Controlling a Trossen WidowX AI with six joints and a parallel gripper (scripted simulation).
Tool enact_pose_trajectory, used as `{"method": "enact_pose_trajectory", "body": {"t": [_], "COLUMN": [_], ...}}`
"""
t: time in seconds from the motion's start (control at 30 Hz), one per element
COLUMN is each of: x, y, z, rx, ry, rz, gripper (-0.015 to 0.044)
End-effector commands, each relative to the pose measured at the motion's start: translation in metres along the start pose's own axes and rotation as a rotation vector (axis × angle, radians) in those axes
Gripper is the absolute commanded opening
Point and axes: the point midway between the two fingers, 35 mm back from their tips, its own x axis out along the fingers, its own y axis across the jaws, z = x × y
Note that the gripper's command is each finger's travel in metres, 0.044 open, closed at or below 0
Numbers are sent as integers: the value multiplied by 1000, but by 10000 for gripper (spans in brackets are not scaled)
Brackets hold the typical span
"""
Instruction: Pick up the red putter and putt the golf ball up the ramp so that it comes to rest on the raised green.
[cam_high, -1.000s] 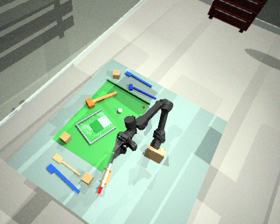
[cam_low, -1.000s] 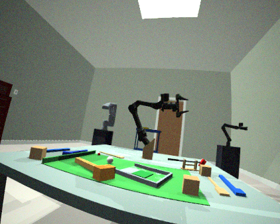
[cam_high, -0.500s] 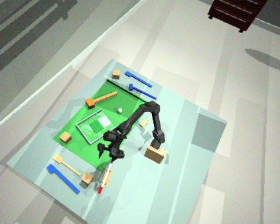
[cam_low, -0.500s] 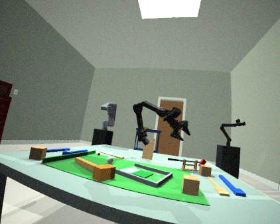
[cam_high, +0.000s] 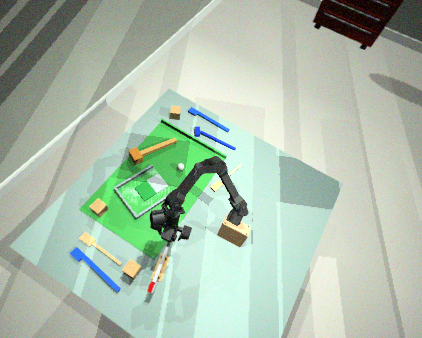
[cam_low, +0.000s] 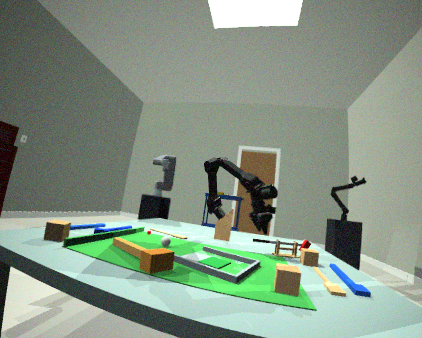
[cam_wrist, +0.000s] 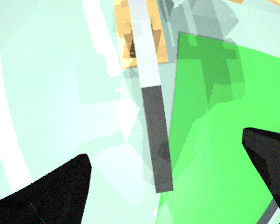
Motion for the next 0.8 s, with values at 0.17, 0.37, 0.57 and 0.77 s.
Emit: {"method": "enact_pose_trajectory", "body": {"t": [0.17,0.37,0.57,0.77], "x": [24,39,47,53], "y": [3,3,4,4], "z": [-9,-14,-16,-18], "rx": [10,10,10,10], "ry": [19,19,20,20], "rz": [6,6,6,6], "gripper": [440,440,440,440]}}
